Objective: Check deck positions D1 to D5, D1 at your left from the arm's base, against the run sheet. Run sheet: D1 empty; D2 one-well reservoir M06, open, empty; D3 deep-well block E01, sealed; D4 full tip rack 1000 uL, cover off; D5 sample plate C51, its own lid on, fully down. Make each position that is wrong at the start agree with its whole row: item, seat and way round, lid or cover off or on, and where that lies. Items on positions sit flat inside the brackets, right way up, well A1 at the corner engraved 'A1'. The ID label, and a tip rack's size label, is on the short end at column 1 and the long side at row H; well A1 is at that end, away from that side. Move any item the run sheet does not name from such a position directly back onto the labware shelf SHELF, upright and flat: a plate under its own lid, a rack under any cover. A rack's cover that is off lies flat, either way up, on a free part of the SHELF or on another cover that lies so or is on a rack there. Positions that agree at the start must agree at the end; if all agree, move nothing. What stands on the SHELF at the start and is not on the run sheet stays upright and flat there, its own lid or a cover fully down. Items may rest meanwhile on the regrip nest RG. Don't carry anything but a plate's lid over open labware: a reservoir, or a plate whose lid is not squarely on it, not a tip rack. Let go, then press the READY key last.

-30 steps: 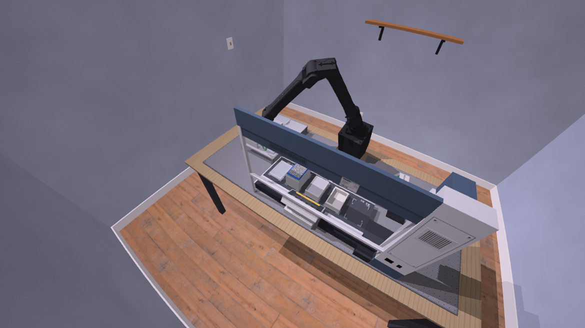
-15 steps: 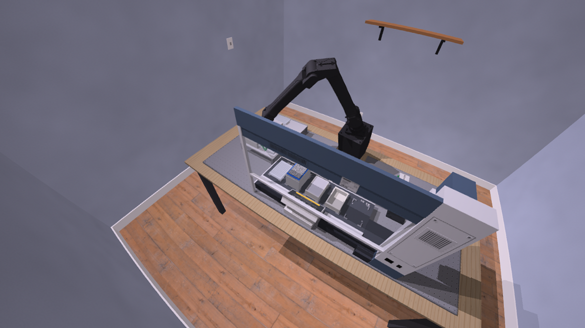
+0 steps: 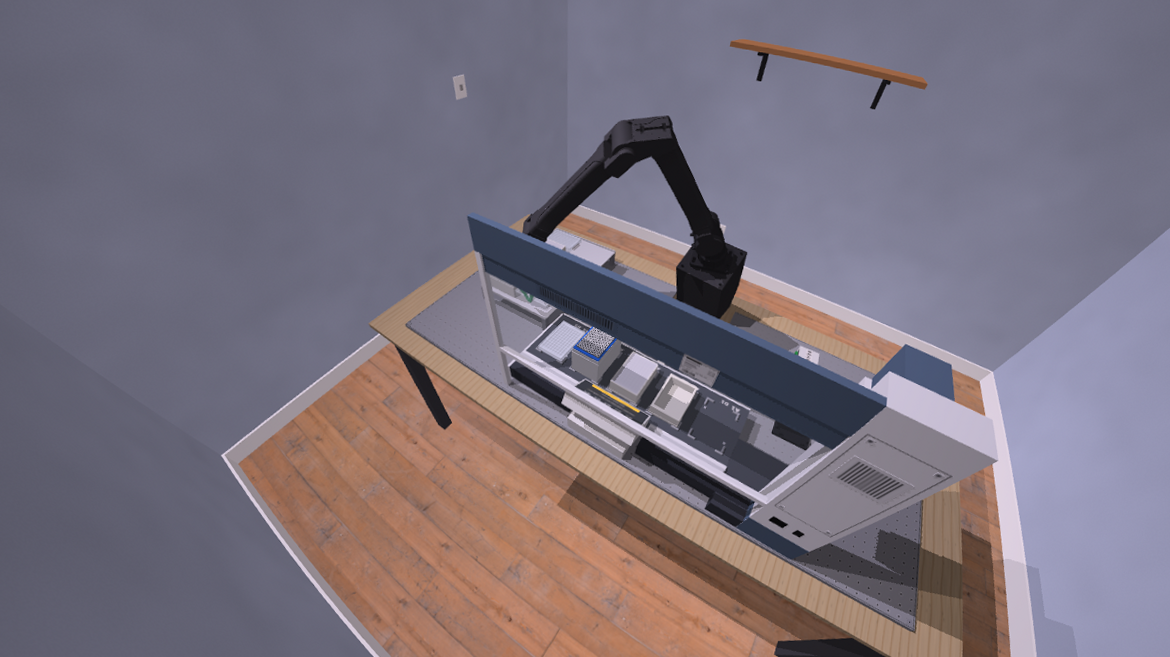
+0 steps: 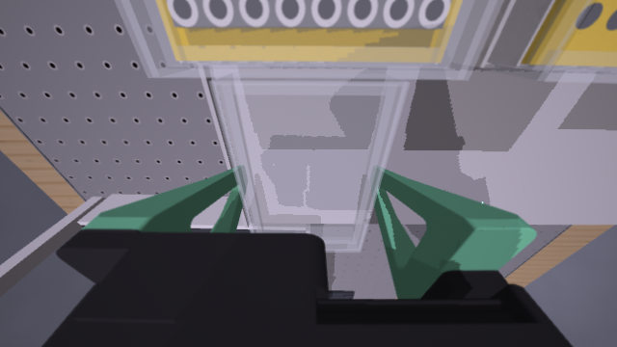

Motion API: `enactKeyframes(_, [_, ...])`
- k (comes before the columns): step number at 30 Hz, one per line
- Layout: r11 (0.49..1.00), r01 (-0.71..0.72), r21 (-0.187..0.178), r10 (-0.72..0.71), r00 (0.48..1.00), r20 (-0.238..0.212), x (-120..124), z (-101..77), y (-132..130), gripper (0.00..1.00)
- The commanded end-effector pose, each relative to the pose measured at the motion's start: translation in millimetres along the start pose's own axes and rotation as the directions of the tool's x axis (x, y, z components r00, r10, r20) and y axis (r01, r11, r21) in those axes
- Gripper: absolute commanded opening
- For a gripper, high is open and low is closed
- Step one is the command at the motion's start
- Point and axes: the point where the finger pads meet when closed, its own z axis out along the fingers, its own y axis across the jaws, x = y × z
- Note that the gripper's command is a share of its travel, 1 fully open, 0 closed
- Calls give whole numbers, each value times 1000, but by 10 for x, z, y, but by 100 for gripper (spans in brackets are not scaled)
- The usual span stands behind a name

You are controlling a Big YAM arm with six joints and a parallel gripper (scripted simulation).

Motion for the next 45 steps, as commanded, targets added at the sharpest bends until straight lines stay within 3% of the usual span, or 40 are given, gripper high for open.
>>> enactKeyframes(1, [1000,5,-9,-5,1000,17,-148,-8,137,0])
enactKeyframes(45, [1000,11,-19,-11,999,31,-189,93,170,0])
